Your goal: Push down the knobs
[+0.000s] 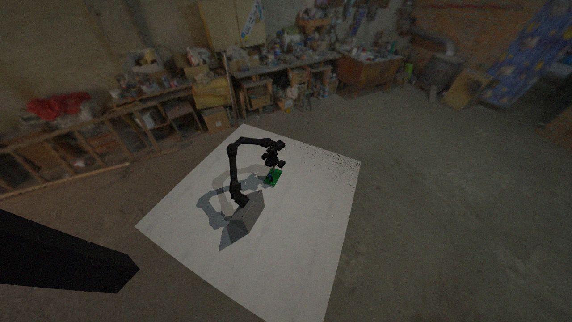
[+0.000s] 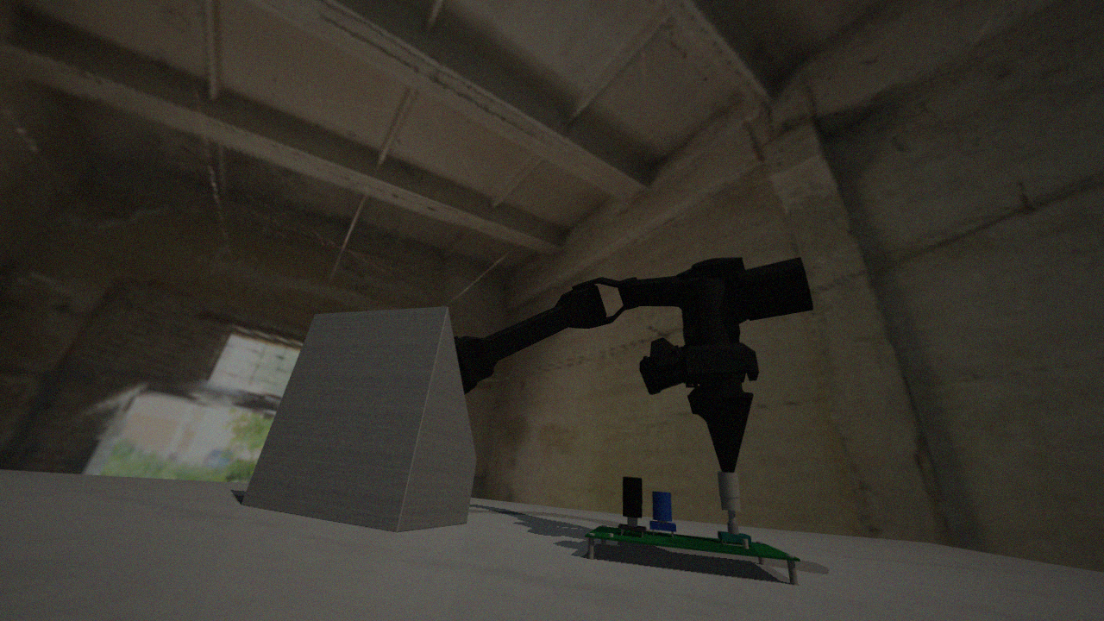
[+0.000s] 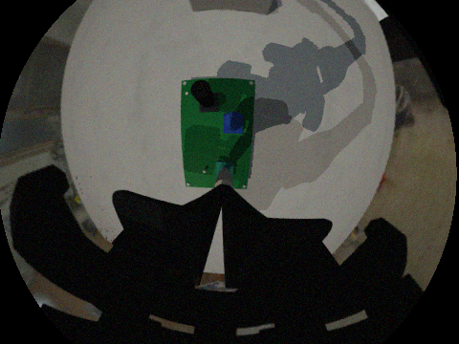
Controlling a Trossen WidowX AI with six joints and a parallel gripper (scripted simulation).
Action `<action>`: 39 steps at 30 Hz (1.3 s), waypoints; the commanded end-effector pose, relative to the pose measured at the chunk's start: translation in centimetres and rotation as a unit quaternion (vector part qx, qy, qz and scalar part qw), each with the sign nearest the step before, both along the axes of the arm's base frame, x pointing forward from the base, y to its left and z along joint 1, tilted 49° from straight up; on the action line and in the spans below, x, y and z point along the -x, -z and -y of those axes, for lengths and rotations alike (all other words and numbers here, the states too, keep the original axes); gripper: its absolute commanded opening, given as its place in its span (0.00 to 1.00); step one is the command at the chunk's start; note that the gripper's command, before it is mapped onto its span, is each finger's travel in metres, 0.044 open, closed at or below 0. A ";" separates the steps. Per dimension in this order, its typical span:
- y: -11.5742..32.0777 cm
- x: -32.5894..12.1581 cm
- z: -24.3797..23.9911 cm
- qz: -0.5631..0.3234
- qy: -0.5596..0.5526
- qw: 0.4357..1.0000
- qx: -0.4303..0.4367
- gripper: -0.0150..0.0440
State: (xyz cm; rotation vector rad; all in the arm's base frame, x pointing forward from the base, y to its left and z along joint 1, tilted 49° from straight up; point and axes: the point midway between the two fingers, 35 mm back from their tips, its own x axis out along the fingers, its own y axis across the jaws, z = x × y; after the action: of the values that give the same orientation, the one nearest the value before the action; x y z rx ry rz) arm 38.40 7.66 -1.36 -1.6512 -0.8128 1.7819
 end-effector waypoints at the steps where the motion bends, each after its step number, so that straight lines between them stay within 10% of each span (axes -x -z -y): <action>1: 0.6 0.0 -1.0 0.003 -0.011 1.000 0.002 0.25; 39: 1.0 0.1 -1.5 0.003 -0.011 1.000 0.002 0.25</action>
State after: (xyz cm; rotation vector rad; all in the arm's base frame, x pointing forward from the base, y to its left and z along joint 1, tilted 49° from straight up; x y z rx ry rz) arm 38.37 8.07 -1.69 -1.6522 -0.8087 1.7807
